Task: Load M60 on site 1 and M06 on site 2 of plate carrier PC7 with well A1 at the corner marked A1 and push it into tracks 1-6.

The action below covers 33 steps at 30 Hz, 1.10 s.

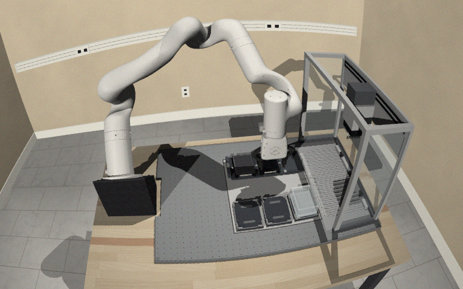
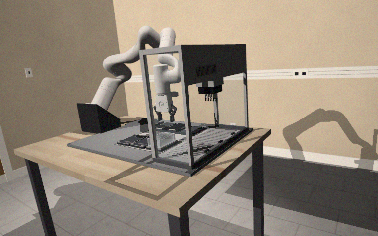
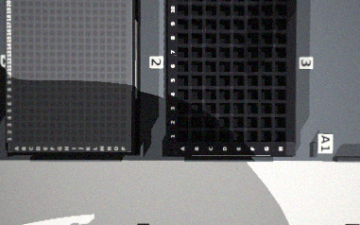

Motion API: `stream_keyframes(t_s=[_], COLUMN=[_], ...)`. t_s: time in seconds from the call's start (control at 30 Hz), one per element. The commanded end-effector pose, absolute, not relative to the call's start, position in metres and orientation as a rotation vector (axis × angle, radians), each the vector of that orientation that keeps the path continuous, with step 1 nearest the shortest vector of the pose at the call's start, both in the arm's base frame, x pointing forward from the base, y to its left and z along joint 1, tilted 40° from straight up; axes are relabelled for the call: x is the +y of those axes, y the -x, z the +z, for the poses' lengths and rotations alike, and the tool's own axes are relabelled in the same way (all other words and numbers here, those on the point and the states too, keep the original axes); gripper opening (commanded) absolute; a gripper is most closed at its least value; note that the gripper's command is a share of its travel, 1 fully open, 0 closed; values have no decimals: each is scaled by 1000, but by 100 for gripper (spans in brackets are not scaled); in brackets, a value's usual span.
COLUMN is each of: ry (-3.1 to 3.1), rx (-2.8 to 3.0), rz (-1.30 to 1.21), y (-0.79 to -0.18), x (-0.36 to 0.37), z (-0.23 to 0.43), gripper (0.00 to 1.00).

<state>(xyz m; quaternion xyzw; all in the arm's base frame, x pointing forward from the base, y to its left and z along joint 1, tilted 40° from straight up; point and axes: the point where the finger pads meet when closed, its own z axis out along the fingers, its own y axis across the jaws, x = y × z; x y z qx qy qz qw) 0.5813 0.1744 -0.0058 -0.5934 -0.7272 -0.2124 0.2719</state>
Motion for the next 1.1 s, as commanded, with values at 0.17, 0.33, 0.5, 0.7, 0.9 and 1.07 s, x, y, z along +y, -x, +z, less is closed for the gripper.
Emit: stream_keyframes(t_s=[0.17, 0.33, 0.5, 0.7, 0.9, 1.07], ry=[1598, 1598, 1598, 1598, 1598, 1598], rx=[-1958, -1958, -1958, -1958, -1958, -1958], rz=[-574, -574, -574, -574, -574, -574], y=[-580, -579, -578, -577, -576, -575], x=[184, 187, 193, 199, 203, 208], z=[-17, -21, -28, -35, -40, -47], gripper=[100, 100, 100, 100, 100, 100])
